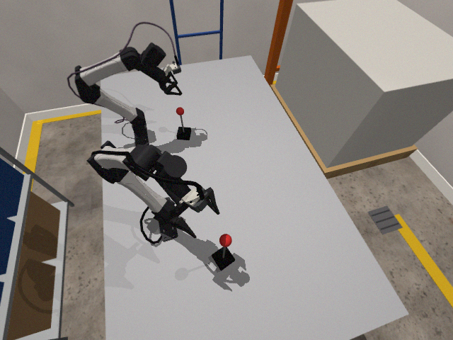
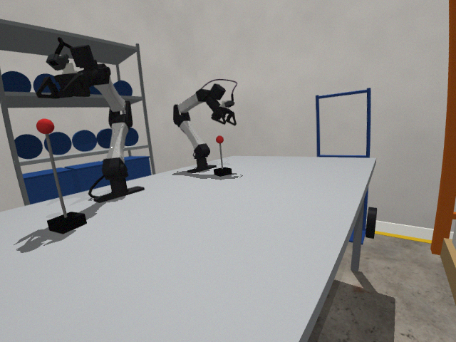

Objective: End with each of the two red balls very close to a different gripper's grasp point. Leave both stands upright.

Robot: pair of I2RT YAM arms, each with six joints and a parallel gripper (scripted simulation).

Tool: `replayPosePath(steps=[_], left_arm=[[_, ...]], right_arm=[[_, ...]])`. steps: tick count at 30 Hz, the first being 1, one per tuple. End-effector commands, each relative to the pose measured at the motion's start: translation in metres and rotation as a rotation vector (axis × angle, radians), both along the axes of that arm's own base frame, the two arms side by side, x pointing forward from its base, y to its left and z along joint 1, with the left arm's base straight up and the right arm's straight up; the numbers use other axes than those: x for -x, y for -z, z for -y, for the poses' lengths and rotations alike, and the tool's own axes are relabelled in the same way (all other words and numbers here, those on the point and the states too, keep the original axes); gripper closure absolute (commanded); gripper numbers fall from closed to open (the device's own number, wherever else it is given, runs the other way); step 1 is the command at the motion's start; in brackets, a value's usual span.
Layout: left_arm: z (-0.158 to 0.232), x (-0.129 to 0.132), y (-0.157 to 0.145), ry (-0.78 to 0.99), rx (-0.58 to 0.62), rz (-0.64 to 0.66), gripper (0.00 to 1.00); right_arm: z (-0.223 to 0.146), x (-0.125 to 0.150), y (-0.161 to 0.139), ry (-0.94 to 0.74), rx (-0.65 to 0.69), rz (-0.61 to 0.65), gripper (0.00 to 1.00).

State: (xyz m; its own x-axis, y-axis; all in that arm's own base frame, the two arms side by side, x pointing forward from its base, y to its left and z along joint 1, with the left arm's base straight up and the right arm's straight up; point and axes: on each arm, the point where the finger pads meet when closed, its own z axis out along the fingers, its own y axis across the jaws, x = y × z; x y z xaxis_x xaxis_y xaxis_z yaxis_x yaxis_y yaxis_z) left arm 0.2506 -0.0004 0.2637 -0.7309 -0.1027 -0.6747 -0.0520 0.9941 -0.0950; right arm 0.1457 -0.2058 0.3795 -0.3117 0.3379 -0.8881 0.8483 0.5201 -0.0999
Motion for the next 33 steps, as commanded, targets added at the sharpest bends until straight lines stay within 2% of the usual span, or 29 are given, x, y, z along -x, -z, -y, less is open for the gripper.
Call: replayPosePath(steps=[1,6,11,14,18,24,28,33], left_arm=[[0.031,0.024,-0.003,0.169,-0.015,-0.109,0.00],[0.053,0.034,-0.007,0.277,-0.030,-0.142,0.00],[0.062,0.036,-0.010,0.315,-0.035,-0.144,0.00],[0.066,0.038,-0.013,0.340,-0.046,-0.098,0.00],[0.066,0.038,-0.008,0.350,-0.063,-0.046,0.00],[0.062,0.051,0.006,0.354,-0.087,0.028,0.00],[0.060,0.056,0.010,0.355,-0.091,0.044,0.00],[0.058,0.065,0.020,0.358,-0.094,0.072,0.00]], right_arm=[[-0.027,0.012,-0.008,-0.056,0.050,0.017,0.00],[-0.042,0.015,-0.025,-0.109,0.136,0.113,0.00],[-0.046,0.014,-0.025,-0.130,0.179,0.162,0.00],[-0.044,0.011,-0.020,-0.143,0.223,0.211,0.00],[-0.042,0.008,-0.006,-0.155,0.273,0.264,0.00],[-0.036,0.005,0.030,-0.157,0.321,0.327,0.00],[-0.034,0.004,0.041,-0.157,0.333,0.342,0.00],[-0.029,0.002,0.069,-0.156,0.351,0.373,0.00]])
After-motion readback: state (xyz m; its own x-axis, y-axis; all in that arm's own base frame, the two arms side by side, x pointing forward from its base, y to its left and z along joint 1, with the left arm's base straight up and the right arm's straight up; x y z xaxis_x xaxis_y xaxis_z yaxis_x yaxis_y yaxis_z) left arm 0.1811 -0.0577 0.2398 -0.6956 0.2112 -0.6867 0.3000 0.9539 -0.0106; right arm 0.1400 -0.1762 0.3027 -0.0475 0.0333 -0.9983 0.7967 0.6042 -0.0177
